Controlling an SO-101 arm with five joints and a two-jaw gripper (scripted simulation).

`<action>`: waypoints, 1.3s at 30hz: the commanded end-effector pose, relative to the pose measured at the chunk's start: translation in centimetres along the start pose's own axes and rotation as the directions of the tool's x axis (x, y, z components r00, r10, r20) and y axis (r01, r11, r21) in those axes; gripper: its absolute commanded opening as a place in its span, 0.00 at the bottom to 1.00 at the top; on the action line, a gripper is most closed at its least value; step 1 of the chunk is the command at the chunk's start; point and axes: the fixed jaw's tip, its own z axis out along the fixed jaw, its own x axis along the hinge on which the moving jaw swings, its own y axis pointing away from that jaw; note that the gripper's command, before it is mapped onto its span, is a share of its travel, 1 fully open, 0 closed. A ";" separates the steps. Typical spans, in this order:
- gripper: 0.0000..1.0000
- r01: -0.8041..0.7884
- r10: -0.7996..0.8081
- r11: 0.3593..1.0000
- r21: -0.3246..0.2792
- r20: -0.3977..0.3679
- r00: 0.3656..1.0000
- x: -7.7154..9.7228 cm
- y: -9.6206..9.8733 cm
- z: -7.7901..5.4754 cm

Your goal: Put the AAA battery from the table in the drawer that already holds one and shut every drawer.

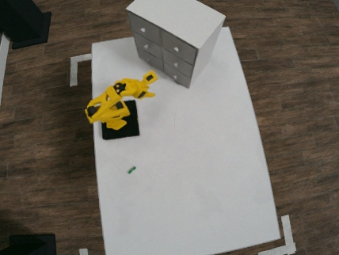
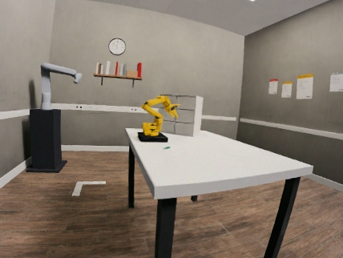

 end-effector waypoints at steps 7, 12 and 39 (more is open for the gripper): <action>0.21 -0.019 0.019 1.000 0.006 0.018 1.000 -0.2 -0.2 -0.3; 0.21 -0.019 0.019 1.000 0.006 0.018 1.000 -0.2 -0.2 -0.3; 0.21 -0.025 0.038 0.994 -0.108 0.121 0.992 -1.8 2.9 1.9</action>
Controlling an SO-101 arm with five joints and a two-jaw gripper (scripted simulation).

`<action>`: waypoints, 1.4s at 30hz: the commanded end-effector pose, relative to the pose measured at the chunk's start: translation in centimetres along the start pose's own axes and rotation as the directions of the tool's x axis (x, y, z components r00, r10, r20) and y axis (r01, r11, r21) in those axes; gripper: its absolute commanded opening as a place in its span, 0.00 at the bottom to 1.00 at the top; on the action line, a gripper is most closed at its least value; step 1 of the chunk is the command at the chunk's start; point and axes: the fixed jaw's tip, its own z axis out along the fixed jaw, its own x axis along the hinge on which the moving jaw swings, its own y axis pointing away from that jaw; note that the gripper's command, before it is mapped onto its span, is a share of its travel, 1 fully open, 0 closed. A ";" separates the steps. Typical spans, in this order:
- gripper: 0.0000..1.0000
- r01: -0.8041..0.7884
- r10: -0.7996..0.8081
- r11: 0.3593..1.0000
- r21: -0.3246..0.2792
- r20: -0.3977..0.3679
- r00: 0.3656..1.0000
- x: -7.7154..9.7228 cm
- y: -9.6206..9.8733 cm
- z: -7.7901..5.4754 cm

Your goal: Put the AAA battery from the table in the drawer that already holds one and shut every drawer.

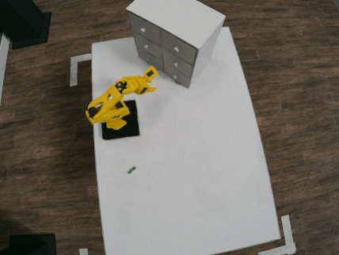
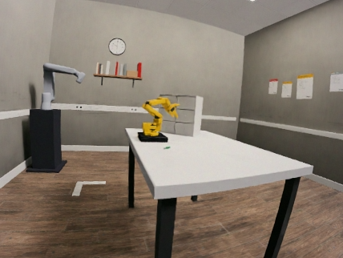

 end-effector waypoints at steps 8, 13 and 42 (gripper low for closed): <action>0.21 -0.019 0.027 0.994 -0.107 0.066 0.997 -0.4 2.8 2.0; 0.21 -0.027 0.045 0.985 -0.173 0.101 0.994 -0.4 4.5 2.6; 0.21 -0.069 0.184 0.840 -0.539 0.162 0.969 2.1 12.6 2.5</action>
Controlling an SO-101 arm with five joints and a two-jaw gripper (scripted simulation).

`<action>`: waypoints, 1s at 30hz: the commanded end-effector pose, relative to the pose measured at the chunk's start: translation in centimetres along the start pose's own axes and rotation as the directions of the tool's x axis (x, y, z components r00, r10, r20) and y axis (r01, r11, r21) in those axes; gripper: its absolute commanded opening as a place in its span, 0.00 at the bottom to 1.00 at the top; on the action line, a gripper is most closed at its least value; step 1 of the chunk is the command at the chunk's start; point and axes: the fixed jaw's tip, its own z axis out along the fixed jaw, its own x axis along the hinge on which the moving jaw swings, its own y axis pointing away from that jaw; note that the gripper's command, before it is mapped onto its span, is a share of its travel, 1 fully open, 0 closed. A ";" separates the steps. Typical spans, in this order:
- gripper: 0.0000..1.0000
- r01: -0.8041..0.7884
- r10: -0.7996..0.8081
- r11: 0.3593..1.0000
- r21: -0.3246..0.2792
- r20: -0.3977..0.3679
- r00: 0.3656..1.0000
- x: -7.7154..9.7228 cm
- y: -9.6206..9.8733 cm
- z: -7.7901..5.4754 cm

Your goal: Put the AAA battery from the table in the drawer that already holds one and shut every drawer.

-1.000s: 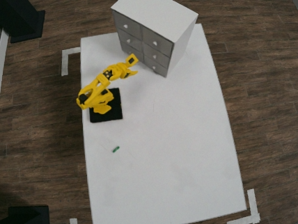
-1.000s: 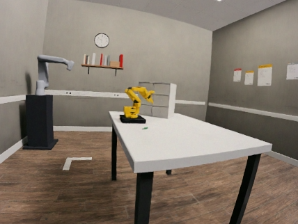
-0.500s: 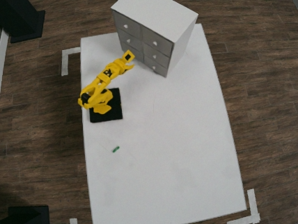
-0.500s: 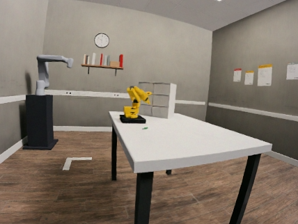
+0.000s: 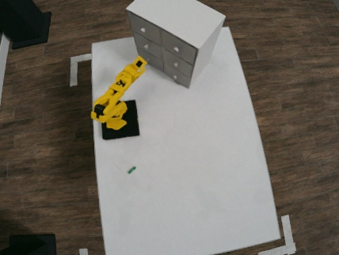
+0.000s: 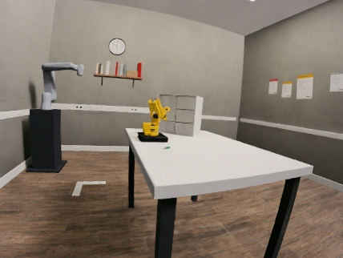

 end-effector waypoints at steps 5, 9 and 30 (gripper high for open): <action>0.21 -0.044 0.045 0.993 -0.107 0.007 0.999 1.5 1.7 0.1; 0.21 -0.044 0.045 0.993 -0.107 0.007 0.999 1.5 1.7 0.1; 0.21 -0.044 0.045 0.993 -0.107 0.007 0.999 1.5 1.7 0.1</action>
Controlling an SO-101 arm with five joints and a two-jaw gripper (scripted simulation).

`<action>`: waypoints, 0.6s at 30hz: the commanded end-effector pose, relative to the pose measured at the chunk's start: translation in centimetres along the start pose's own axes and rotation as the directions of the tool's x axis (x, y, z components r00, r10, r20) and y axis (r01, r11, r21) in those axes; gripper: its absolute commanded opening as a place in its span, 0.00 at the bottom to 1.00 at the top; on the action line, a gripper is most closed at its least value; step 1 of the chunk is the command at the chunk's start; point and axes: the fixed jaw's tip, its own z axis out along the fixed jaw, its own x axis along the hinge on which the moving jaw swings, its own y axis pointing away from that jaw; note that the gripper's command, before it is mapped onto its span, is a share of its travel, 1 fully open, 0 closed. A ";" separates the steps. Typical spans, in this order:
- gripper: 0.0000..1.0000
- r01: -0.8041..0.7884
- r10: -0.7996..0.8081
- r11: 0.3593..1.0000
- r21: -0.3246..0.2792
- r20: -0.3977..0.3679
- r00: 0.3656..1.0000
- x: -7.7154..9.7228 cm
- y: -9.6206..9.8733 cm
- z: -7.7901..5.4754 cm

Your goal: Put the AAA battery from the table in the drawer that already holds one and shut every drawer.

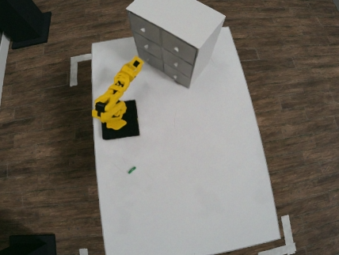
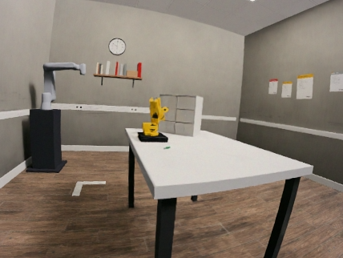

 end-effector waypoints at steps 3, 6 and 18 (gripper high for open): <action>0.21 -0.010 0.010 1.000 0.006 -0.022 1.000 0.6 -0.2 0.2; 0.21 -0.012 0.012 1.000 0.012 -0.018 1.000 0.6 -0.4 1.1; 0.21 -0.020 0.020 0.999 0.034 -0.001 1.000 1.5 -1.9 4.2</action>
